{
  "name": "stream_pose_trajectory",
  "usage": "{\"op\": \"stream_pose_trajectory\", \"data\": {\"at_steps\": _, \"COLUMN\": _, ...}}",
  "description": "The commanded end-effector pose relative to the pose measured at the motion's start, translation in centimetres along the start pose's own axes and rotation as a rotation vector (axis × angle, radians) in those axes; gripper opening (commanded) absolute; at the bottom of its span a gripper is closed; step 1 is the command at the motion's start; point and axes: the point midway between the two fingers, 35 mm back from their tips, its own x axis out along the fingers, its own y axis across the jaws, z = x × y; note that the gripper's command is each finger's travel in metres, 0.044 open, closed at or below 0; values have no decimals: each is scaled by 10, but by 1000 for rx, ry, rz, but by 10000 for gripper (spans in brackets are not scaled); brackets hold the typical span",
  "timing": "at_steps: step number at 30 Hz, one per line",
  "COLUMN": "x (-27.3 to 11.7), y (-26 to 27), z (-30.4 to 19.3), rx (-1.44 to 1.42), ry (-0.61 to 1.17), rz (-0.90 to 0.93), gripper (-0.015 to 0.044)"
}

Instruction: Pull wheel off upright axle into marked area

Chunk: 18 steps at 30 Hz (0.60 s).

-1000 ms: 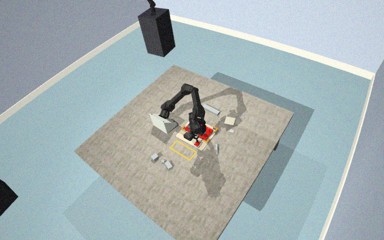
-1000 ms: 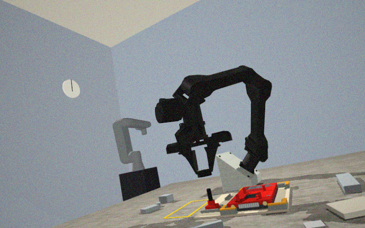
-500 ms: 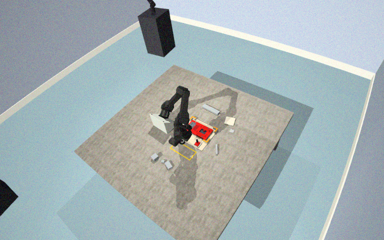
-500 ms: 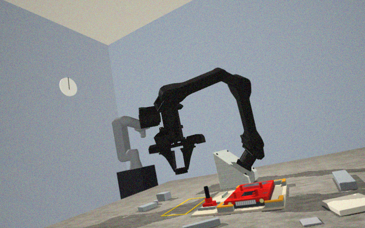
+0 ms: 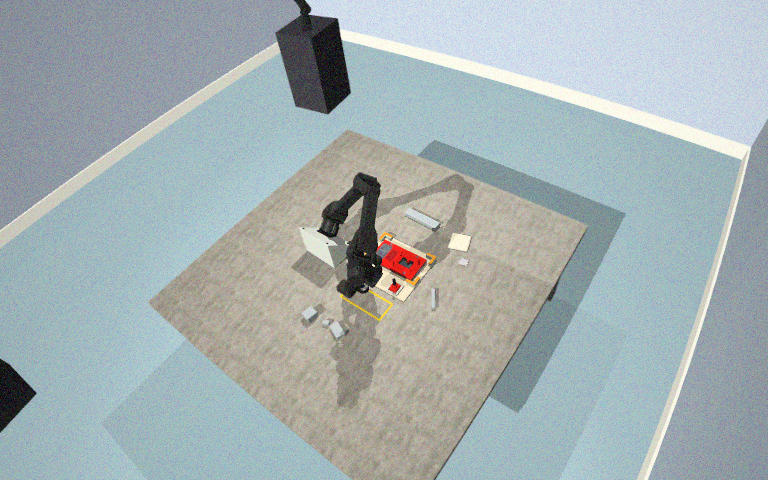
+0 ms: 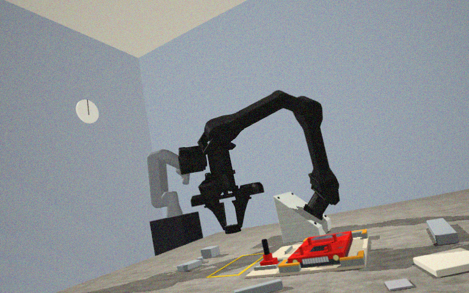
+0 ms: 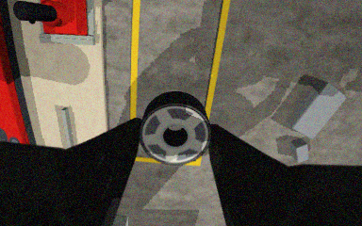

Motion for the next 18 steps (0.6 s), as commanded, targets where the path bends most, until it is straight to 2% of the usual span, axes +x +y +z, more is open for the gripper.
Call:
{"op": "stream_pose_trajectory", "data": {"at_steps": 1, "x": 16, "y": 0, "z": 0, "rx": 8, "ry": 0, "rz": 6, "gripper": 0}}
{"op": "stream_pose_trajectory", "data": {"at_steps": 12, "x": 78, "y": 2, "z": -1, "rx": 7, "ry": -1, "rz": 10, "gripper": 0}}
{"op": "stream_pose_trajectory", "data": {"at_steps": 16, "x": 82, "y": 3, "z": -1, "rx": 7, "ry": -1, "rz": 10, "gripper": 0}}
{"op": "stream_pose_trajectory", "data": {"at_steps": 18, "x": 78, "y": 3, "z": -1, "rx": -1, "ry": 8, "rz": 8, "gripper": 53}}
